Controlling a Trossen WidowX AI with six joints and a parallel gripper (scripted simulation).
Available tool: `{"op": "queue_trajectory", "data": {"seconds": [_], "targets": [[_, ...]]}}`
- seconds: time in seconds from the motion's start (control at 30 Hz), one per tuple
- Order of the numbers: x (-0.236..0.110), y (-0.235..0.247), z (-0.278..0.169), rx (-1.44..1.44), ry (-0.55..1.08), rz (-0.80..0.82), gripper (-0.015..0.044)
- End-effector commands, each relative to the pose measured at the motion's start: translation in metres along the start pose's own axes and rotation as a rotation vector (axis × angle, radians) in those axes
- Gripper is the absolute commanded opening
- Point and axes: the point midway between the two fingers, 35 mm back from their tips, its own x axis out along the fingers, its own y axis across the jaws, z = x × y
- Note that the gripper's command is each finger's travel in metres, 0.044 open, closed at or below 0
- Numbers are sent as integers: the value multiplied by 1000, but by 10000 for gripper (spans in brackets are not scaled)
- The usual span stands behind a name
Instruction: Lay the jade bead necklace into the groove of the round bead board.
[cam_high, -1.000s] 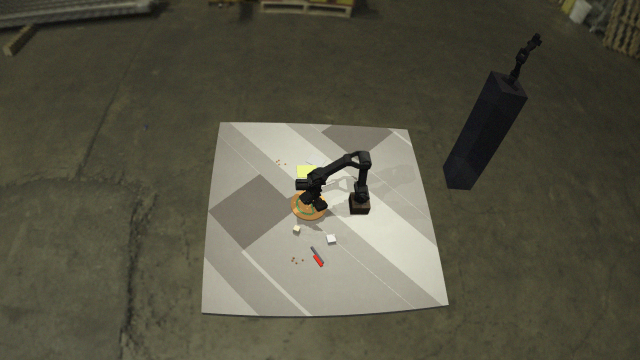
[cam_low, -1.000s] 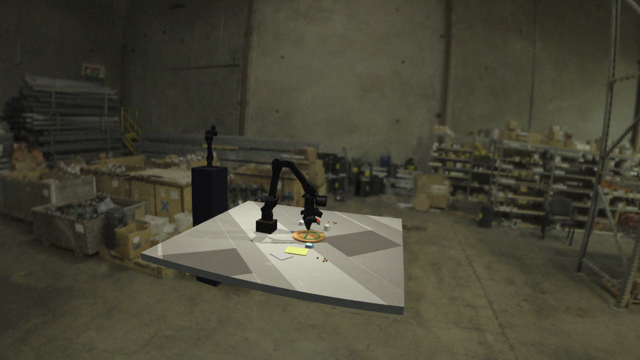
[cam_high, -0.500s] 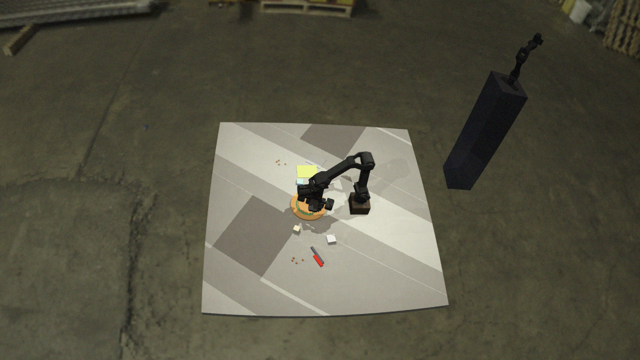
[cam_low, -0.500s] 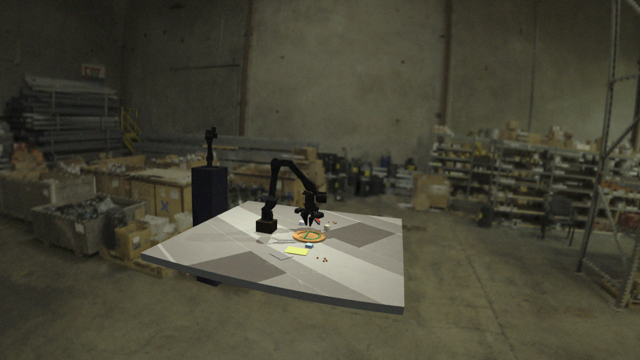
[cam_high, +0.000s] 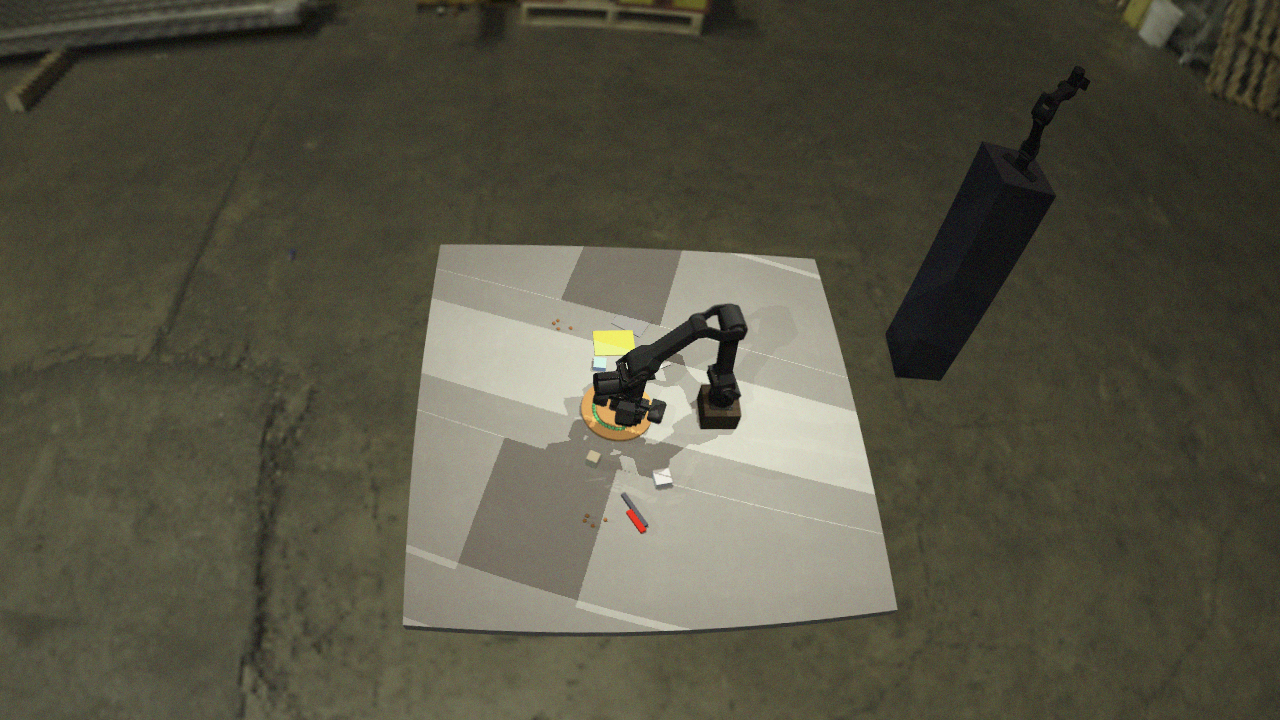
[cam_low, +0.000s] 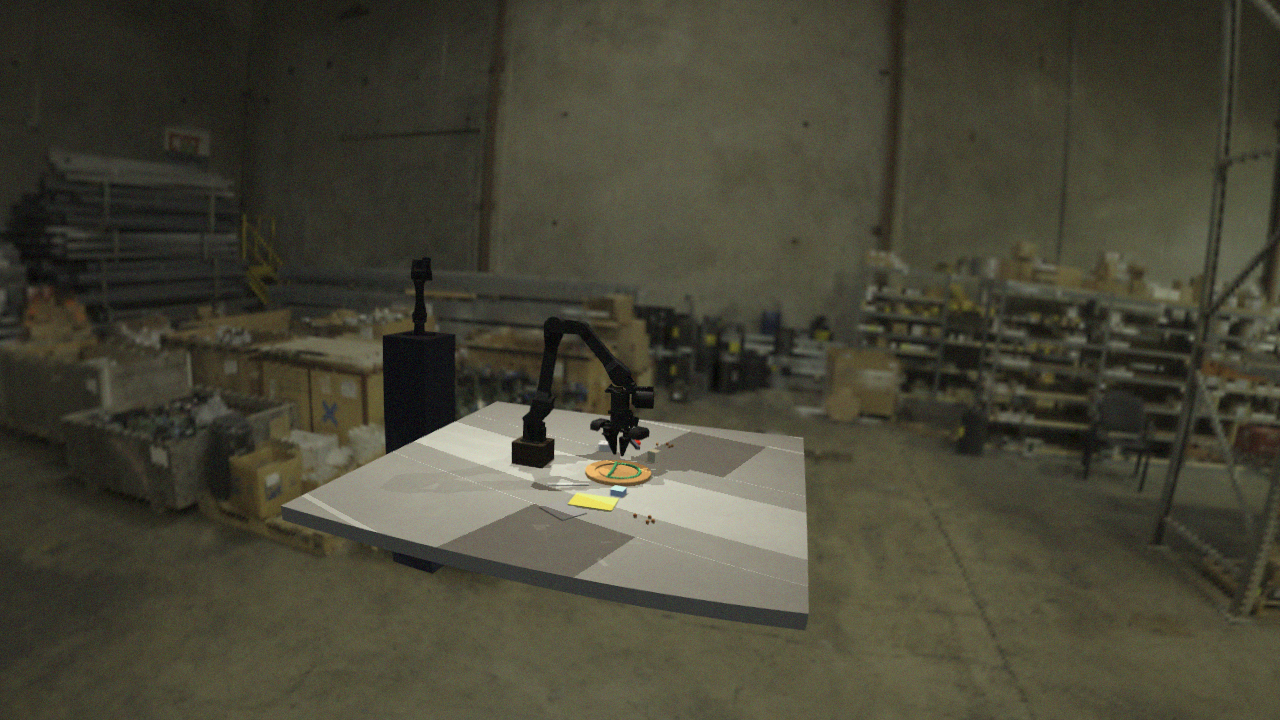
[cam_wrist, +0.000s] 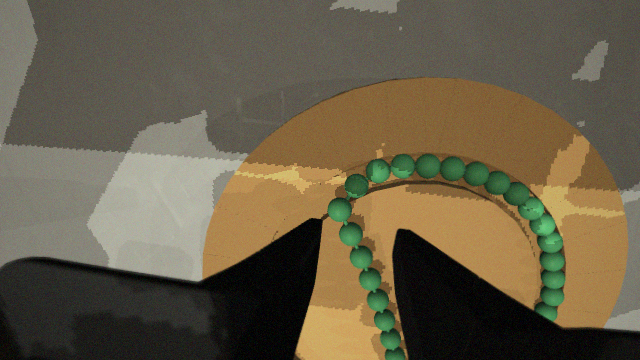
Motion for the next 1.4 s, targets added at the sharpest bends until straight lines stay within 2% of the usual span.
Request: {"op": "queue_trajectory", "data": {"seconds": [0.0, 0.43, 0.7, 0.87, 1.37], "targets": [[7, 2, -1, -1, 4, 8, 120], [28, 6, -3, -5, 8, 18, 120], [29, 6, -3, -5, 9, 18, 120], [27, 4, -2, -4, 7, 13, 0], [27, 4, -2, -4, 7, 13, 0]]}}
